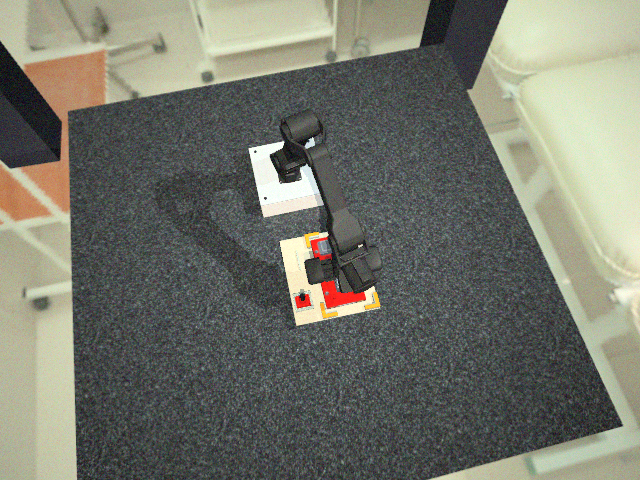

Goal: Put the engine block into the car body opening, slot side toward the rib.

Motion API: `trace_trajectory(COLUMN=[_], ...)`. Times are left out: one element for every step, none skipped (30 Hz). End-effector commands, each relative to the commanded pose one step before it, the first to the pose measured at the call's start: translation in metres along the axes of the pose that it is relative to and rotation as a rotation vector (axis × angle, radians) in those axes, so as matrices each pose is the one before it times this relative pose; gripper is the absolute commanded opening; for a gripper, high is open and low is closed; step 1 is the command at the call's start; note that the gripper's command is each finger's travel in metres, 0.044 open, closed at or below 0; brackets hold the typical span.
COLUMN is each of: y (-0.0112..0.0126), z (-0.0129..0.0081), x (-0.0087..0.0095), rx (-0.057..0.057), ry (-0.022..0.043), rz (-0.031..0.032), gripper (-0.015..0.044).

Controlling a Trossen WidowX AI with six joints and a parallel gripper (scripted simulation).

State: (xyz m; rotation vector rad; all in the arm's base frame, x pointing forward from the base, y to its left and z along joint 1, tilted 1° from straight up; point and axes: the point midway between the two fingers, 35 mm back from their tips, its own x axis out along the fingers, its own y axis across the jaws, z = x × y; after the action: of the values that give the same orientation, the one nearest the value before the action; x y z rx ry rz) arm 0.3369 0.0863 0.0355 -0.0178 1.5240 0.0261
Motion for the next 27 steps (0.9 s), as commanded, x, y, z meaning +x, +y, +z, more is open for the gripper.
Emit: trace_trajectory(y=[-0.00033, 0.0, 0.0, 0.0, 0.0, 0.0, 0.0, -0.00003, -0.00006, -0.00006, -0.00005, -0.00002, 0.0, 0.0, 0.0, 0.0, 0.0, 0.0, 0.0, 0.0, 0.0, -0.00004, -0.00008, -0.00011, -0.00016, -0.00014, -0.00005], z=[0.00234, 0.0, 0.0, 0.0, 0.0, 0.0, 0.0, 0.00002, 0.00004, 0.00003, 0.00003, 0.00001, 0.0, 0.0, 0.0, 0.0, 0.0, 0.0, 0.0, 0.0, 0.0, 0.00018, 0.00028, 0.00042, 0.00061, 0.0006, 0.00021], x=[-0.00137, 0.0, 0.0, 0.0, 0.0, 0.0, 0.0, 0.0, 0.0, 0.0, 0.0, 0.0, 0.0, 0.0, 0.0, 0.0, 0.0, 0.0, 0.0, 0.0, 0.0, -0.0001, -0.00015, -0.00022, -0.00032, -0.00031, -0.00011], rx=[-0.0018, 0.0, 0.0, 0.0, 0.0, 0.0, 0.0, -0.0045, -0.01, -0.0098, -0.0083, -0.0032, 0.0, 0.0, 0.0, 0.0, 0.0, 0.0, 0.0, 0.0, 0.0, 0.0044, 0.0075, 0.0115, 0.0166, 0.0162, 0.0057], ry=[-0.00773, 0.0, 0.0, 0.0, 0.0, 0.0, 0.0, 0.0, 0.0, 0.0, 0.0, 0.0, 0.0, 0.0, 0.0, 0.0, 0.0, 0.0, 0.0, 0.0, 0.0, -0.00002, -0.00002, -0.00004, -0.00005, -0.00005, -0.00002], rz=[-0.00252, 0.0, 0.0, 0.0, 0.0, 0.0, 0.0, 0.0, -0.00001, -0.00001, 0.0, 0.0, 0.0, 0.0, 0.0, 0.0, 0.0, 0.0, 0.0, 0.0, 0.0, 0.0, -0.00001, -0.00001, -0.00001, -0.00001, 0.0], gripper=[0.0158, 0.0158, 0.0158, 0.0158, 0.0158, 0.0158, 0.0158, 0.0158, 0.0158, 0.0158, 0.0158, 0.0158, 0.0158, 0.0158, 0.0158, 0.0158, 0.0158, 0.0158, 0.0158, 0.0158, 0.0158, 0.0158, 0.0158, 0.0158, 0.0158, 0.0158, 0.0158])
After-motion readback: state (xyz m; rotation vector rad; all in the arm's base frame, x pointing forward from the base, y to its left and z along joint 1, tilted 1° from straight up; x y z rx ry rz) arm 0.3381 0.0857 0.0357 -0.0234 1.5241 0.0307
